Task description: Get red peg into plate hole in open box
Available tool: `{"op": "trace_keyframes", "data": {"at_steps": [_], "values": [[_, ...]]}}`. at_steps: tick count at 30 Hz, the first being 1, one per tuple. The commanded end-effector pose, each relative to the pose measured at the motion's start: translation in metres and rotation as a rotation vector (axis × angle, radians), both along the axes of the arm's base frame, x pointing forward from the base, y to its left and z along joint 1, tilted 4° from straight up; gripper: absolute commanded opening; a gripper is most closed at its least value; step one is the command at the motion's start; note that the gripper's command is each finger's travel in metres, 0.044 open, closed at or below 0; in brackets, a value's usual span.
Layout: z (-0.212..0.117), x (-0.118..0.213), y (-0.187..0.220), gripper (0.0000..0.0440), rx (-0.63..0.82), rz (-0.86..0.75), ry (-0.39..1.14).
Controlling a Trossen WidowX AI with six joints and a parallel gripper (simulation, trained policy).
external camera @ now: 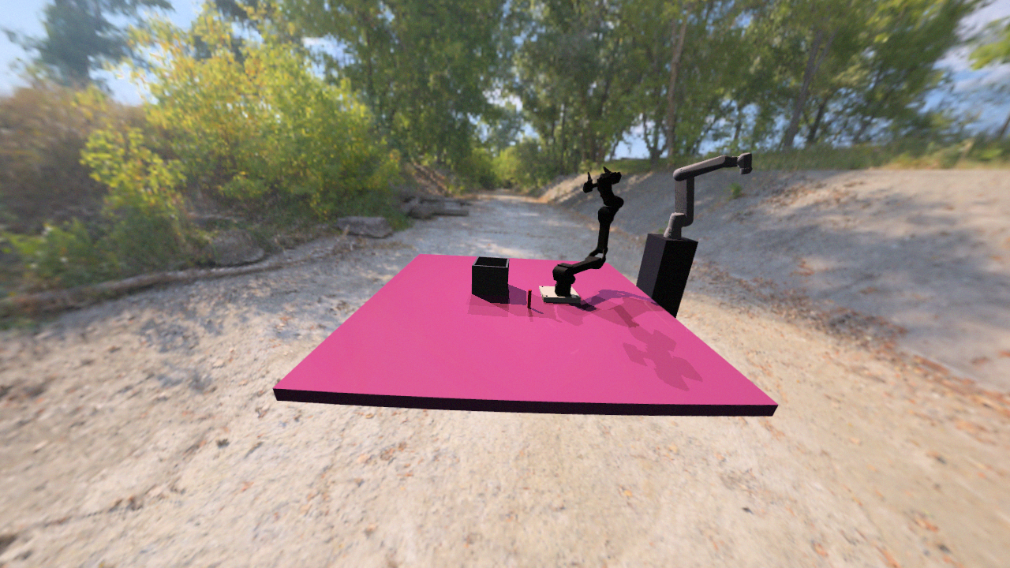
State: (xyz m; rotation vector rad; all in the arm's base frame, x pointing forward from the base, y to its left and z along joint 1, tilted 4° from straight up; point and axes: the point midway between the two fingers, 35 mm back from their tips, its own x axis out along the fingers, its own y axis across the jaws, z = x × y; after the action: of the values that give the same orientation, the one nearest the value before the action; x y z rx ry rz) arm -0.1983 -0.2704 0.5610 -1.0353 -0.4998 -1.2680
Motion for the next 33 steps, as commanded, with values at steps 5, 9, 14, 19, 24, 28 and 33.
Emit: {"op": "trace_keyframes", "data": {"at_steps": [5,9,14,19,24,28,33], "values": [[0.008,0.001,0.024,0.0440,-0.046,0.020,0.008],[0.018,0.009,0.051,0.0440,-0.085,0.061,0.024],[0.030,0.025,0.084,0.0440,-0.130,0.120,0.056],[0.039,0.045,0.115,0.0440,-0.162,0.182,0.097],[0.043,0.067,0.143,0.0440,-0.177,0.239,0.152],[0.045,0.086,0.163,0.0440,-0.178,0.285,0.202],[0.043,0.112,0.184,0.0440,-0.164,0.342,0.269]]}}
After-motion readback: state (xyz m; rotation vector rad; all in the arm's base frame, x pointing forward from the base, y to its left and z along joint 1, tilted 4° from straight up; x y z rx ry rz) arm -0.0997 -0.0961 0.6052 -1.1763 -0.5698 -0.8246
